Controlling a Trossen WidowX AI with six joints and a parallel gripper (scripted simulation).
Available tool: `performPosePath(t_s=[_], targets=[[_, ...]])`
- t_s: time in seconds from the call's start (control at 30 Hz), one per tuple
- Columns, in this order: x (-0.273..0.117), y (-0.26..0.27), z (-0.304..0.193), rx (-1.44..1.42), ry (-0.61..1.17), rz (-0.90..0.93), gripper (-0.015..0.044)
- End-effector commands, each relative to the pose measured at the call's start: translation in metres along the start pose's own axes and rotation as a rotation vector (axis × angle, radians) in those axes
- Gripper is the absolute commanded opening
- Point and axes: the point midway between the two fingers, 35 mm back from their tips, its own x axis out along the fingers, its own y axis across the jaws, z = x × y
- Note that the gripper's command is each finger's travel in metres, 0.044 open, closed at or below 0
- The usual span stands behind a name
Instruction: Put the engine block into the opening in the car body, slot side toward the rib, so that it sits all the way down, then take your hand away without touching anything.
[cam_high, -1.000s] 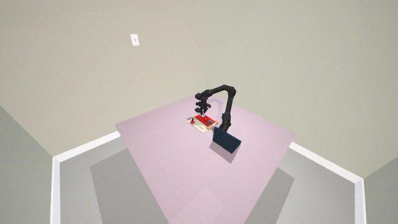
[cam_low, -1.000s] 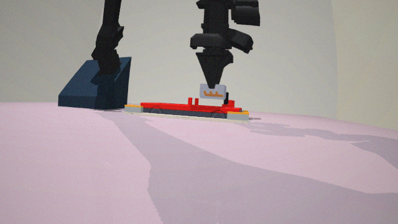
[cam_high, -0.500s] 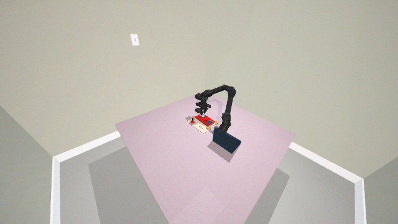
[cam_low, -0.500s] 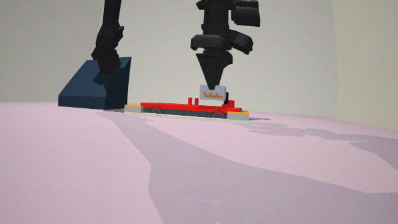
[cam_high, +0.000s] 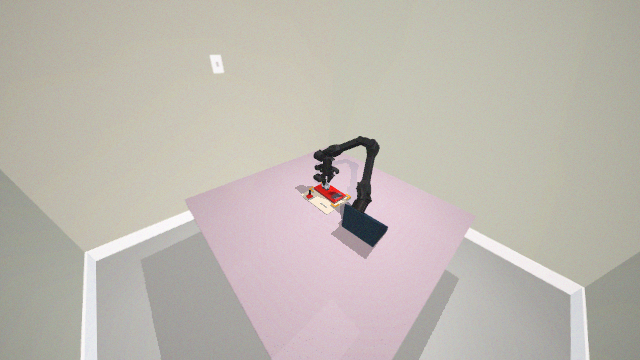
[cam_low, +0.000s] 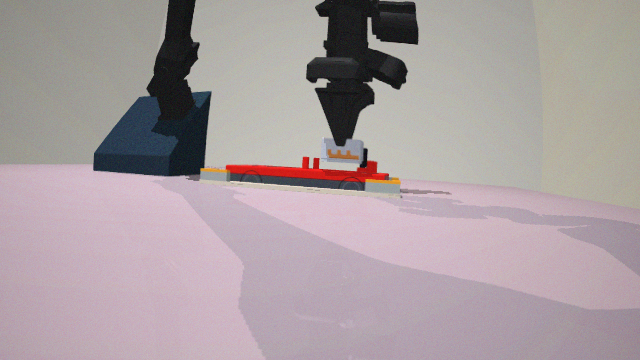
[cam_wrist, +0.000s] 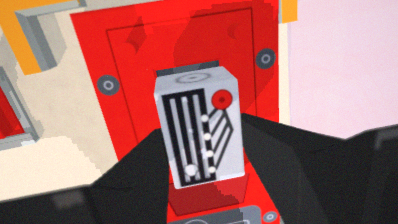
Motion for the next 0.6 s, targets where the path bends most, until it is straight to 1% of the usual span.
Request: performPosePath(t_s=[0.0, 0.57], targets=[[0.0014, 0.0, -0.0006, -0.005, 0.001, -0.004, 0.0159], [0.0041, 0.0, -0.0006, -0.005, 0.001, -0.004, 0.0159]])
